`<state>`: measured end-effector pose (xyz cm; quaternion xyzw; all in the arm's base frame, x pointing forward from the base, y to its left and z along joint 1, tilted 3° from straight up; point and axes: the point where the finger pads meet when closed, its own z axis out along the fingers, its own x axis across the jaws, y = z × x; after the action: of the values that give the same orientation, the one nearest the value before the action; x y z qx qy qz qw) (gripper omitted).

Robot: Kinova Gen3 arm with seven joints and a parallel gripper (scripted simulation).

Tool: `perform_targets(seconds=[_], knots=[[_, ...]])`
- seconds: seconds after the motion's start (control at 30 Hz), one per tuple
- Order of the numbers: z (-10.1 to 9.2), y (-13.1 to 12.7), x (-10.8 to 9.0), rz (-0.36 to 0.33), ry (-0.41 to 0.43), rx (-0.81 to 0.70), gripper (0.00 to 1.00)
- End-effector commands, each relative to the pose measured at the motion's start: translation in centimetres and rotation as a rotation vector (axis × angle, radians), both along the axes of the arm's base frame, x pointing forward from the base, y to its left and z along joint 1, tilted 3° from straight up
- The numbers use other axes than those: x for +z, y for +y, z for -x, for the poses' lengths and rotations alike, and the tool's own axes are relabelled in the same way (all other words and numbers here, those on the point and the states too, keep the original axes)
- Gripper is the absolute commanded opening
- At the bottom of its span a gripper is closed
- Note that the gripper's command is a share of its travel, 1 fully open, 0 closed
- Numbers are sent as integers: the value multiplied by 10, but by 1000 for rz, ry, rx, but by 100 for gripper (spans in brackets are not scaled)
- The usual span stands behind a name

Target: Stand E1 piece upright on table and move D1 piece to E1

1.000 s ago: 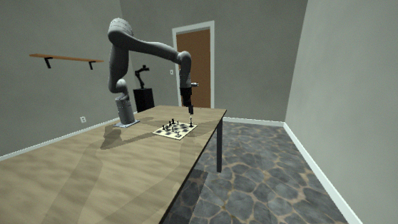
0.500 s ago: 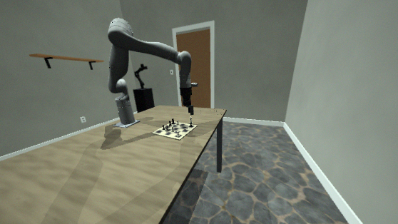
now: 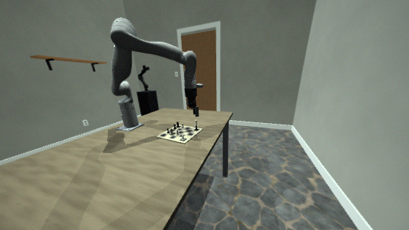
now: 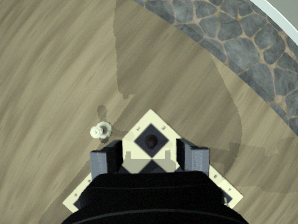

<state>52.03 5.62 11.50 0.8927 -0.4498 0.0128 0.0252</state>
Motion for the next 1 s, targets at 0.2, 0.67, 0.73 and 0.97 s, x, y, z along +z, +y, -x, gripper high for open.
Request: perform_targets(seconds=[0.2,0.67,0.73,0.97], knots=[[1,1,34,0,0,7,100],[0,2,75,4,-5,8,100],[0,2,76,3,-3,6,100],[0,2,75,5,-2,8,100]])
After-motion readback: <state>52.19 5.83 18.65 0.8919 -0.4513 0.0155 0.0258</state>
